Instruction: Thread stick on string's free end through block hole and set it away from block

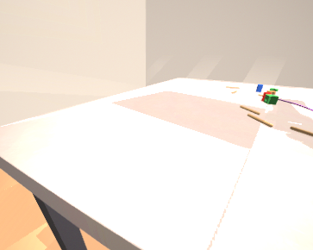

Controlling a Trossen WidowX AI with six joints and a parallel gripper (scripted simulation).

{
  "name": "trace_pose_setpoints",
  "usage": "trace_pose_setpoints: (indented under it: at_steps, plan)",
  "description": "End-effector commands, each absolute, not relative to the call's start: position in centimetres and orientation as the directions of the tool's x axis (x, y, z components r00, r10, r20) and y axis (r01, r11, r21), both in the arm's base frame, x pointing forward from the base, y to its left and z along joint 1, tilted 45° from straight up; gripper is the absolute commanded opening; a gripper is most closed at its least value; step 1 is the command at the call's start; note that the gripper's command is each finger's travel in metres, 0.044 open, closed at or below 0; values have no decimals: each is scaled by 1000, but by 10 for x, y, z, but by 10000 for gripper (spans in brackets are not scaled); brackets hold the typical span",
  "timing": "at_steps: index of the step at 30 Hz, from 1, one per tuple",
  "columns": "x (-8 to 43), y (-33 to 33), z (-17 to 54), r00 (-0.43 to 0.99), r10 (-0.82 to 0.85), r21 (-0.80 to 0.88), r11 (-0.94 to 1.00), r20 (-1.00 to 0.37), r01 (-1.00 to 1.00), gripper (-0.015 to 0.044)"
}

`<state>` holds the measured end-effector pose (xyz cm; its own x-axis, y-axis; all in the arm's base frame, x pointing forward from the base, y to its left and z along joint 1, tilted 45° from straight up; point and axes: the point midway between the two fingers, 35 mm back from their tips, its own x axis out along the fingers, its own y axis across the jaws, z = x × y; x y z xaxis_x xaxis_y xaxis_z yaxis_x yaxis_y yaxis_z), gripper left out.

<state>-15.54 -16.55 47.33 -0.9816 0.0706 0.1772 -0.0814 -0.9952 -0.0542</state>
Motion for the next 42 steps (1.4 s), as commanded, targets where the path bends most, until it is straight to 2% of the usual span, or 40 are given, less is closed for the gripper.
trace_pose_setpoints:
  at_steps: [1, 5, 12, 19, 30, 33, 35, 42]
  plan:
    - [-155, -166, 473, -982, 71, -54, -995, 177, -81, 426]
    - [-150, -146, 485, -970, 77, -15, -996, 232, -82, 440]
    - [-156, -50, 504, -912, 317, -32, -941, 262, -336, 440]
    - [-127, 59, 512, -757, 597, -38, -778, 266, -627, 440]
    - [-22, 182, 479, -408, 900, -100, -397, 152, -912, 440]
    - [3, 197, 468, -331, 936, -104, -320, 122, -942, 440]
    - [18, 208, 462, -269, 957, -31, -267, 112, -963, 440]
    - [116, 231, 406, -4, 998, -147, -14, -67, -989, 440]
